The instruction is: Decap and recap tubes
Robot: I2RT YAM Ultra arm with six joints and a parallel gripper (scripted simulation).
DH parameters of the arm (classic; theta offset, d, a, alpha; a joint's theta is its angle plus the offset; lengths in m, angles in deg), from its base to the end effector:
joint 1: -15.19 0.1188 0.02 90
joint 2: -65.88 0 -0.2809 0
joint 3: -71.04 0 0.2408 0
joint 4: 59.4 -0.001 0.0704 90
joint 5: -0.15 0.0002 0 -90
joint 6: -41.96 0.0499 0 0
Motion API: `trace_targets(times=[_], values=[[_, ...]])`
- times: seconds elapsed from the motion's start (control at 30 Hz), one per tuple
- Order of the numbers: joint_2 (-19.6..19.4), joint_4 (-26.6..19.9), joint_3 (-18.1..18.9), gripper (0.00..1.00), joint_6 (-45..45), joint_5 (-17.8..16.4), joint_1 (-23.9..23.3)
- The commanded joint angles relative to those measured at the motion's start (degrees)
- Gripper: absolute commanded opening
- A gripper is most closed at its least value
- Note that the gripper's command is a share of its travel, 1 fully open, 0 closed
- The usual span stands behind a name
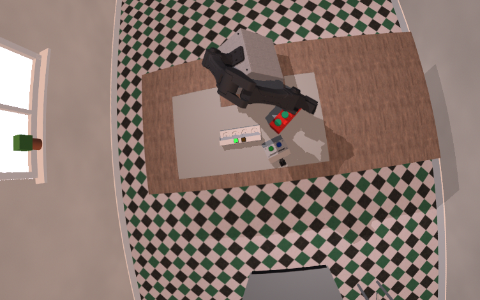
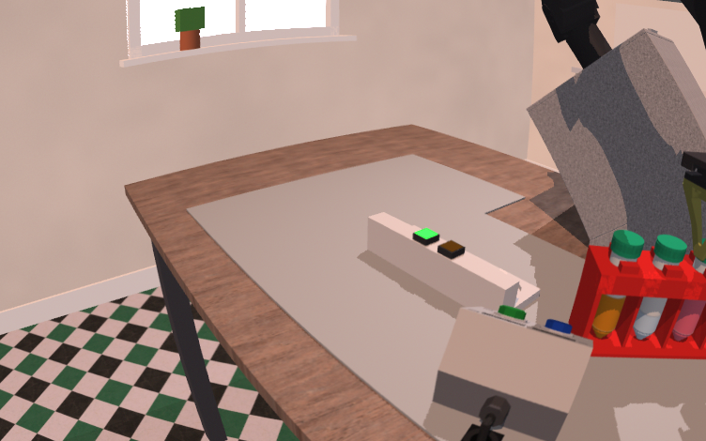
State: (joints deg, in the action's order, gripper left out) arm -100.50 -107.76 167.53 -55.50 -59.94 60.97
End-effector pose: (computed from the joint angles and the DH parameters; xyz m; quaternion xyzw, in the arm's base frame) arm 0.2416 0.2140 -0.1412 0.4761 -0.8094 0.3138 0.1406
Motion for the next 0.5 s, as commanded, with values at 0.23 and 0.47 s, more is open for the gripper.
trace_targets(times=[0.23, 0.47], values=[[0.33, 0.17, 0.22, 0.0, 29.52, 0.04, 0.21], [0.3, 0.22, 0.21, 0.0, 49.55, 0.06, 0.18]])
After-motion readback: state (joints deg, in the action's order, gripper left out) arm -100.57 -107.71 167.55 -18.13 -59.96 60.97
